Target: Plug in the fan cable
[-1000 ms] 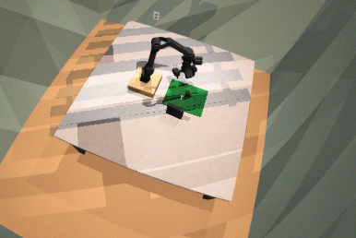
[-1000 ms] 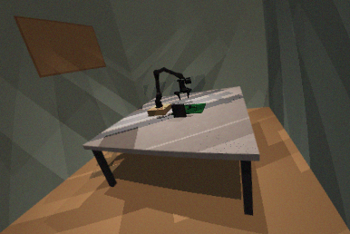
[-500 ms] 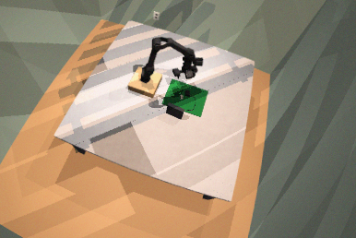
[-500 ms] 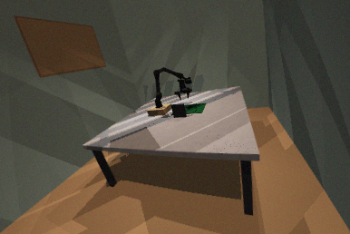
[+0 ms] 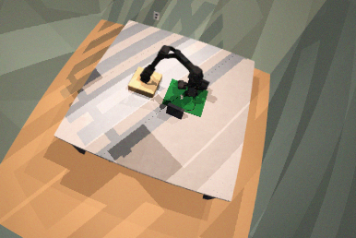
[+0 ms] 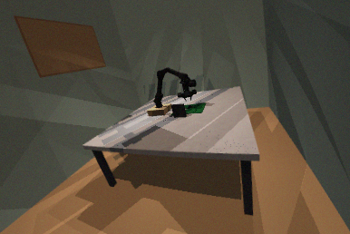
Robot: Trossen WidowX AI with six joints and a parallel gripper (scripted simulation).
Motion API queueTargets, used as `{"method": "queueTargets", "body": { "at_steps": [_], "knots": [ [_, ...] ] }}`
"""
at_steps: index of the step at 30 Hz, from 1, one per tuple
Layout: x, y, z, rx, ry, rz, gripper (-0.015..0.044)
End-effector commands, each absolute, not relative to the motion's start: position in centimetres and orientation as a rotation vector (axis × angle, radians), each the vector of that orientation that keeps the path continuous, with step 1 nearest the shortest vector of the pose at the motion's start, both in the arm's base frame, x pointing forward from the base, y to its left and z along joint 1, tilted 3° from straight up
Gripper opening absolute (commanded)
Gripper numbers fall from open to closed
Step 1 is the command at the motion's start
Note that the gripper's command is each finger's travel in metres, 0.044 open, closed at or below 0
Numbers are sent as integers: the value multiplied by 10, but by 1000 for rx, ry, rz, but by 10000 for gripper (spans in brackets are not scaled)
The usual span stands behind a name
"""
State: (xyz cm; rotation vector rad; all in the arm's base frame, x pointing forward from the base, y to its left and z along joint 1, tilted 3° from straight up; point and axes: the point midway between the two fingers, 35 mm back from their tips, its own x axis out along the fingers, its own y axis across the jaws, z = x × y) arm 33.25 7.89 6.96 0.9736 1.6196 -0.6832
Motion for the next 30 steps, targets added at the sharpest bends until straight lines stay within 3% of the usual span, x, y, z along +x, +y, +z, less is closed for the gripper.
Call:
{"method": "queueTargets", "body": {
  "at_steps": [1,30],
  "knots": [
    [336,79,68,987,1634,-668,210],
    [338,83,9,987,1634,-668,210]
  ]
}}
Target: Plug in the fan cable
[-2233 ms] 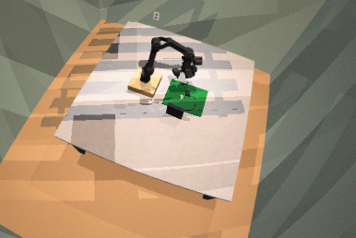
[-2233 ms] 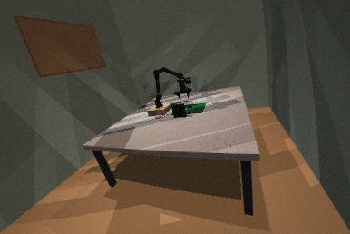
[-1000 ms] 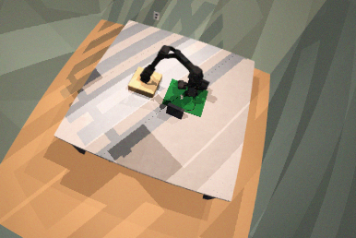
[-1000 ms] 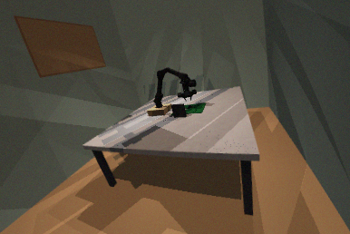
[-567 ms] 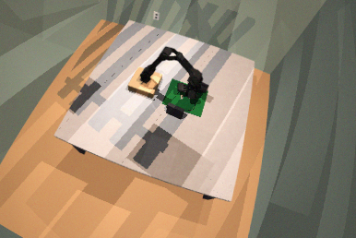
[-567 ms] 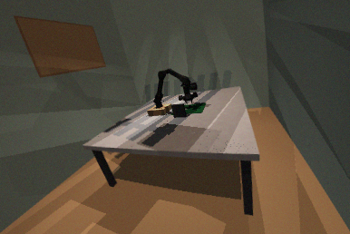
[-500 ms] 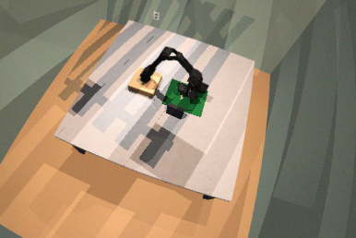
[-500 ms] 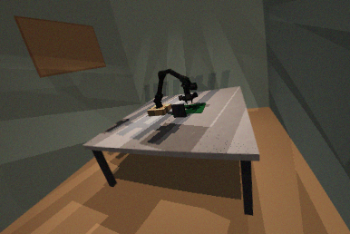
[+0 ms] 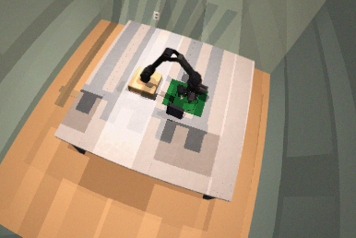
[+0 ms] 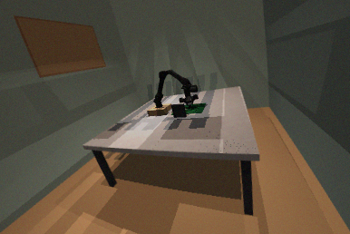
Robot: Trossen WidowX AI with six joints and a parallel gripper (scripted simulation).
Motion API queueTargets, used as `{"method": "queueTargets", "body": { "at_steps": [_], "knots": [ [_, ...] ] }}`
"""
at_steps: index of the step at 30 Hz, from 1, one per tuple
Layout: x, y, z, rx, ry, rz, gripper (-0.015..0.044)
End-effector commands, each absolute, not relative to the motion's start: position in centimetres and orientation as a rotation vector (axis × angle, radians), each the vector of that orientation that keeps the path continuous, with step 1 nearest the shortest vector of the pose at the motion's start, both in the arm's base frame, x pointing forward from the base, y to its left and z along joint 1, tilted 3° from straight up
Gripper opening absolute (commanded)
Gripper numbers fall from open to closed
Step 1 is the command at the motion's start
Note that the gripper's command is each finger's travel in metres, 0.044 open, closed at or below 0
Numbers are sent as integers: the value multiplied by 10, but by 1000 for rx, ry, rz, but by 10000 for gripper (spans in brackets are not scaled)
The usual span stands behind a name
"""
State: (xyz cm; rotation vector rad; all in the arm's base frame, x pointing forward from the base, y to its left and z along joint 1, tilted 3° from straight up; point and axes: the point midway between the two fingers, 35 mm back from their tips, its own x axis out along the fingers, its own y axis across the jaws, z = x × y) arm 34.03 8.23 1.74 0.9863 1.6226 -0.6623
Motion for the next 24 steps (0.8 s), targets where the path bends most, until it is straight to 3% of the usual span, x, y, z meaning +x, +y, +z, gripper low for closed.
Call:
{"method": "queueTargets", "body": {
  "at_steps": [1,14,19,24],
  "knots": [
    [337,83,7,987,1634,-668,210],
    [337,84,-2,987,1634,-668,210],
    [339,83,1,983,1628,-664,79],
    [339,83,1,983,1628,-664,45]
  ]
}}
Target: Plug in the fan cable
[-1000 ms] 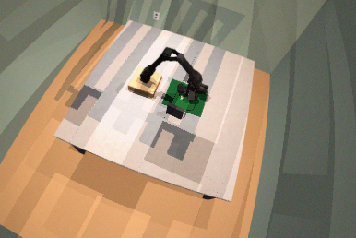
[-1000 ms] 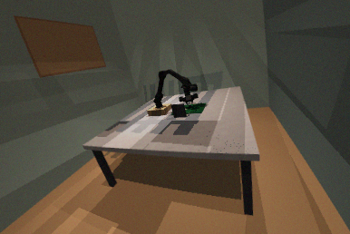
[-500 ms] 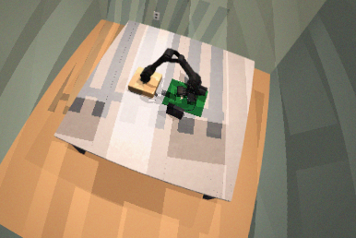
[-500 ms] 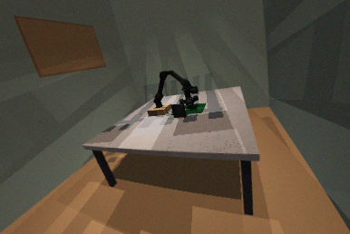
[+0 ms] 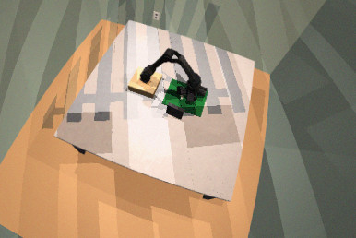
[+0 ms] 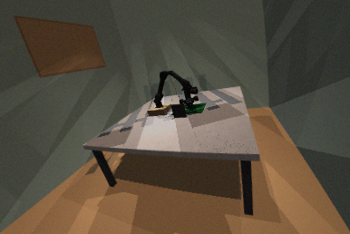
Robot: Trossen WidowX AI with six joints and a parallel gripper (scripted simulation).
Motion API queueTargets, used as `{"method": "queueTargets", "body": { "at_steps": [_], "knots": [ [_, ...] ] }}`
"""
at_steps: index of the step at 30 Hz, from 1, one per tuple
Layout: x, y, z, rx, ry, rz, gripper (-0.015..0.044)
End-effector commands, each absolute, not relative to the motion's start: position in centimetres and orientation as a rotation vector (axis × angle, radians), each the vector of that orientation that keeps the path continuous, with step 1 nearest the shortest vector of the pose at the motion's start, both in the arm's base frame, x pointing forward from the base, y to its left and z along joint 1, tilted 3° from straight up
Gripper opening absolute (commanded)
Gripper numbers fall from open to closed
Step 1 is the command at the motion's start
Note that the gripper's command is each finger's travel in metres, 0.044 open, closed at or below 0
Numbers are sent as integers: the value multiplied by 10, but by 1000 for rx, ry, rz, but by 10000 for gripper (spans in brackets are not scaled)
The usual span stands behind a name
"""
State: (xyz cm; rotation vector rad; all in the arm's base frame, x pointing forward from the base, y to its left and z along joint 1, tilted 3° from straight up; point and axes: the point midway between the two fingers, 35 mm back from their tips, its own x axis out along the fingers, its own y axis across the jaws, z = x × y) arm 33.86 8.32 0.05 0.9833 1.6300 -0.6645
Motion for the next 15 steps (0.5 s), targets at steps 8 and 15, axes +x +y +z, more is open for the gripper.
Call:
{"method": "queueTargets", "body": {
  "at_steps": [8,15],
  "knots": [
    [339,83,8,983,1629,-665,0],
    [339,82,30,985,1630,-666,0]
  ]
}}
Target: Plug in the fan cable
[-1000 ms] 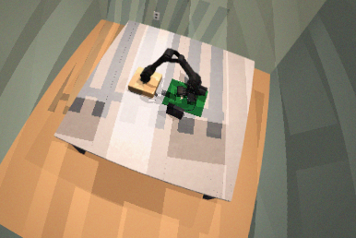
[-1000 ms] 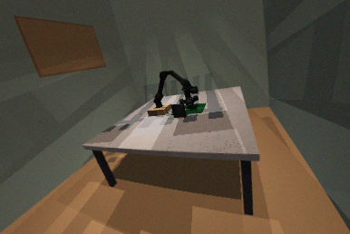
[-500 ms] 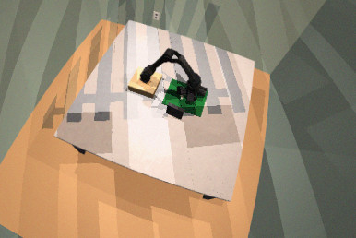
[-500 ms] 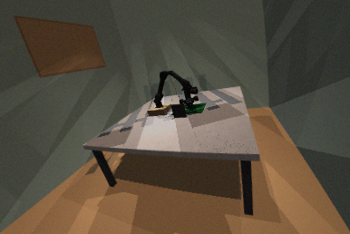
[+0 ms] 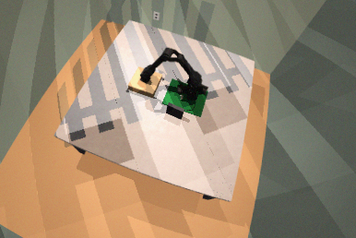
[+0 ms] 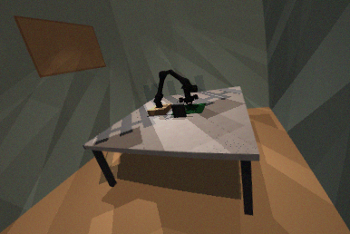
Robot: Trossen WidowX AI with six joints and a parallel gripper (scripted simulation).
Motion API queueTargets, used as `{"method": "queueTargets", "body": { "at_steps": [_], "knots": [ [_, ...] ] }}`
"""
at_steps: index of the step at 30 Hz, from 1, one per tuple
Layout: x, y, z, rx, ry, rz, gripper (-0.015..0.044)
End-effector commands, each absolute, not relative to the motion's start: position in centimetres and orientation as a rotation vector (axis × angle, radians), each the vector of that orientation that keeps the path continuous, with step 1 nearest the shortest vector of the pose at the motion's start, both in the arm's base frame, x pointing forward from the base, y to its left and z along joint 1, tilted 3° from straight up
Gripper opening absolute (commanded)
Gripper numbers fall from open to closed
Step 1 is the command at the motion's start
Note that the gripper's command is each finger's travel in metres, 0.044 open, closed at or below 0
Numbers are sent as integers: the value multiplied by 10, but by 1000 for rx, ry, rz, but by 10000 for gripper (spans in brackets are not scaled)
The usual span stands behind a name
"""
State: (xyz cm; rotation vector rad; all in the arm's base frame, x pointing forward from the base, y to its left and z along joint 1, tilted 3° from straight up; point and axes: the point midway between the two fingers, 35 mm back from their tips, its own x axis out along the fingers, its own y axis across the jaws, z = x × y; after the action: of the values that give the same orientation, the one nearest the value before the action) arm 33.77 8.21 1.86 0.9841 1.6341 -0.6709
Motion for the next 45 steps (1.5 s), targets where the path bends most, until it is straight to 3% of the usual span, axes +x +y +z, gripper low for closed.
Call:
{"method": "queueTargets", "body": {
  "at_steps": [1,16,45],
  "knots": [
    [339,81,34,985,1631,-666,0],
    [336,79,70,986,1632,-669,0],
    [395,40,69,856,1407,-773,0]
  ]
}}
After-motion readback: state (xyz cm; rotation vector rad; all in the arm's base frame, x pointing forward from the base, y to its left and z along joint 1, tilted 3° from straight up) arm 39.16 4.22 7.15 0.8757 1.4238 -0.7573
